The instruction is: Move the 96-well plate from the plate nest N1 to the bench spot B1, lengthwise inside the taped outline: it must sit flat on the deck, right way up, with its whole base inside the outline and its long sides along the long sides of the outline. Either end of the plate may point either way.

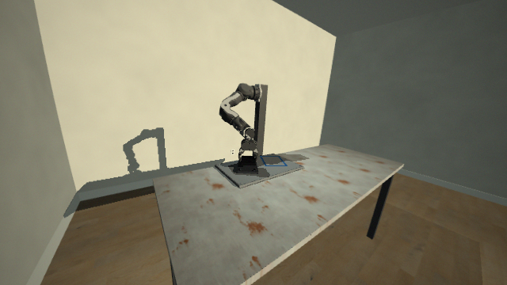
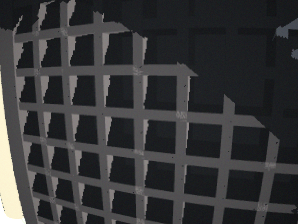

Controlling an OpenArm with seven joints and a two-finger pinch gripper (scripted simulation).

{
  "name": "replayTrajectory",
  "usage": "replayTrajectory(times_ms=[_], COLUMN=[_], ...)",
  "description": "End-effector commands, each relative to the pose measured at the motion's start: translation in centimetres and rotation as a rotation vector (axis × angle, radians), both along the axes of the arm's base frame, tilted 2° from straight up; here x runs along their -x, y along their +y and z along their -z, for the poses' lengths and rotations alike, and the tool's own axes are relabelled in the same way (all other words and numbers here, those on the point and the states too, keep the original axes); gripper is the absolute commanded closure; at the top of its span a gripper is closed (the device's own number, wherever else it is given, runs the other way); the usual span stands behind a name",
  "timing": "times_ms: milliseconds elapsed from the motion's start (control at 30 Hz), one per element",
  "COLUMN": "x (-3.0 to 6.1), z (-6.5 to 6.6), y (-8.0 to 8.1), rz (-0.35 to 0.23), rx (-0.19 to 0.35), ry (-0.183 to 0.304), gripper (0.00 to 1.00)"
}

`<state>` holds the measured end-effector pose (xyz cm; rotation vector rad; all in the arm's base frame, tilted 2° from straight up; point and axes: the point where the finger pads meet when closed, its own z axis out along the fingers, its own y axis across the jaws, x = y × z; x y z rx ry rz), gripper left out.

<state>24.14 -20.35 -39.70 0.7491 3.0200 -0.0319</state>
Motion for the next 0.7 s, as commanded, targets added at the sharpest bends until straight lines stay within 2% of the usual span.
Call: replayTrajectory(times_ms=[0,133,300,667], x=[-0.07,-0.07,-0.07,-0.07], z=[-0.1,-0.1,-3.2,-3.2], y=[-0.1,-0.1,0.0,0.0], rz=[0.002,0.002,0.001,0.001], rx=[0.005,0.005,0.005,0.005], ry=[0.0,0.0,0.0,0.0], gripper=[1.0,1.0,1.0,1.0])
